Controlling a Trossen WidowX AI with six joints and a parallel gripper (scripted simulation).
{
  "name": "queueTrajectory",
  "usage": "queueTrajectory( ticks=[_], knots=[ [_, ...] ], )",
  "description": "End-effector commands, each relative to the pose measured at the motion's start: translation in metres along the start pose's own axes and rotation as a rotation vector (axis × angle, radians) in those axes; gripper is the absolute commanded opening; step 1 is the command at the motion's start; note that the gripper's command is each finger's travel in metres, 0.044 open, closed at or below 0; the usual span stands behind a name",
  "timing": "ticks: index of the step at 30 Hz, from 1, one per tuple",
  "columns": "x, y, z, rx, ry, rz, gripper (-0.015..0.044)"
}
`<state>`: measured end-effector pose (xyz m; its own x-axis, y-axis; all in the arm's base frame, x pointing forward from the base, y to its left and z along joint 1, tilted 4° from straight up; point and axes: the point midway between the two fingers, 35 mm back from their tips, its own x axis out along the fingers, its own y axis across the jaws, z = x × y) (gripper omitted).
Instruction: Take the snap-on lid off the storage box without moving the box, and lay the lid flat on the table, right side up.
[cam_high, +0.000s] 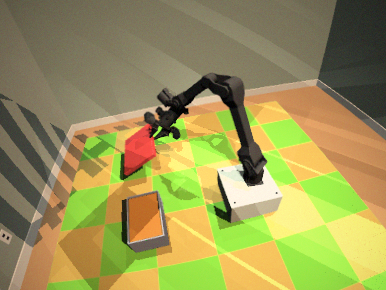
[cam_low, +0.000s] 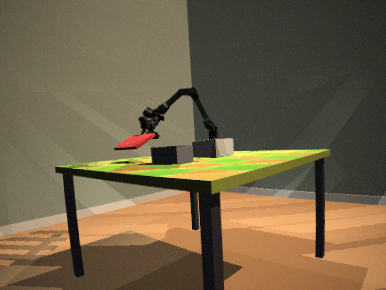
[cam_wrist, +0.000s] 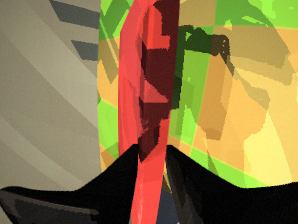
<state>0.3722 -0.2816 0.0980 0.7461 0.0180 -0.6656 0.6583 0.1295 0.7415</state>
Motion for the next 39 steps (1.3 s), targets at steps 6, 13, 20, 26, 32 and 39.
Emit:
queueTrajectory(
  ticks=[6, 13, 20, 26, 32, 39],
  knots=[
    [0.005, -0.004, -0.001, -0.006, 0.004, 0.009, 0.0],
    [0.008, -0.009, -0.001, -0.006, 0.004, 0.009, 0.0],
    [0.012, -0.013, -0.001, -0.006, 0.004, 0.009, 0.0],
    [0.015, -0.017, -0.001, -0.006, 0.004, 0.009, 0.0],
    [0.018, -0.02, -0.001, -0.006, 0.004, 0.009, 0.0],
    [0.022, -0.025, -0.001, -0.006, 0.004, 0.009, 0.0]
  ],
)
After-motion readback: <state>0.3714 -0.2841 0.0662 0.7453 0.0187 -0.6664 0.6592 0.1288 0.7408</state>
